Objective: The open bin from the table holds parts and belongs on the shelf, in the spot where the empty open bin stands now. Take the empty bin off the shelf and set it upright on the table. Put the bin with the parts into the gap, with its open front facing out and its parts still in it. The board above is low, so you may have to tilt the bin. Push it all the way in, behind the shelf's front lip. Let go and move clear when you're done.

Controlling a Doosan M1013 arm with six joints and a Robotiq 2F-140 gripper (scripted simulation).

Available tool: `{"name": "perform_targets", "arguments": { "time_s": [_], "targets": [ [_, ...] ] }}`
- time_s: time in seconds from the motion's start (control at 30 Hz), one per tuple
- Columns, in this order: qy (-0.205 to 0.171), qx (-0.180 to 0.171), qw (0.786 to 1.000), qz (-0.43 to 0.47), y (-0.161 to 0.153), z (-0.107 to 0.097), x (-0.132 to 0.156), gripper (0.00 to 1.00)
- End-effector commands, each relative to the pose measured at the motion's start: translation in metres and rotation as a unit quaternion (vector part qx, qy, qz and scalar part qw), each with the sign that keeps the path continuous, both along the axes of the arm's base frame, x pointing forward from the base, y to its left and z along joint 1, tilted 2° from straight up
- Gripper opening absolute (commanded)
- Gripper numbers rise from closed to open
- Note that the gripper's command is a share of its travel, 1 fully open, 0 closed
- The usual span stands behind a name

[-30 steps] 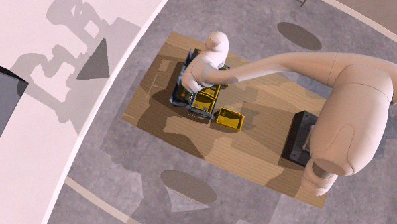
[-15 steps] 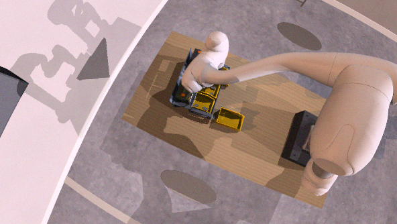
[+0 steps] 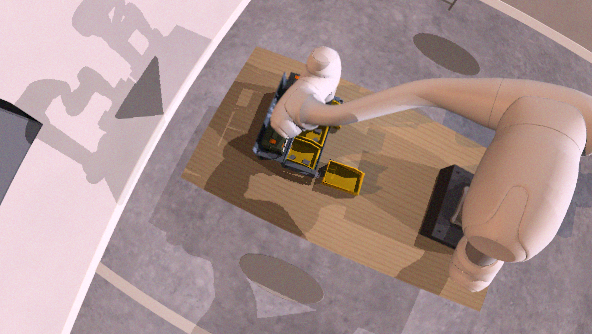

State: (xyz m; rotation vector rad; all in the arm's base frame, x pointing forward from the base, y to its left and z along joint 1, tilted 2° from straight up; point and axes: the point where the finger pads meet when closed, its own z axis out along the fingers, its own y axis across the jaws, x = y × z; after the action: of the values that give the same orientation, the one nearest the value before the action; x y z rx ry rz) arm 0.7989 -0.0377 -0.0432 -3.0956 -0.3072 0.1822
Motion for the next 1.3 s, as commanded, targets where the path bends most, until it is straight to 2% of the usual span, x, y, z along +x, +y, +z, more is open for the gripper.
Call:
{"name": "perform_targets", "arguments": {
  "time_s": [0.0,0.6,1.27],
  "targets": [
    [0.001,0.003,1.000,-0.002,0.000,0.002,-0.002,0.15],
    [0.001,0.003,1.000,-0.002,0.000,0.009,-0.001,0.15],
    [0.001,0.003,1.000,-0.002,-0.001,0.031,-0.001,0.15]
  ]
}}
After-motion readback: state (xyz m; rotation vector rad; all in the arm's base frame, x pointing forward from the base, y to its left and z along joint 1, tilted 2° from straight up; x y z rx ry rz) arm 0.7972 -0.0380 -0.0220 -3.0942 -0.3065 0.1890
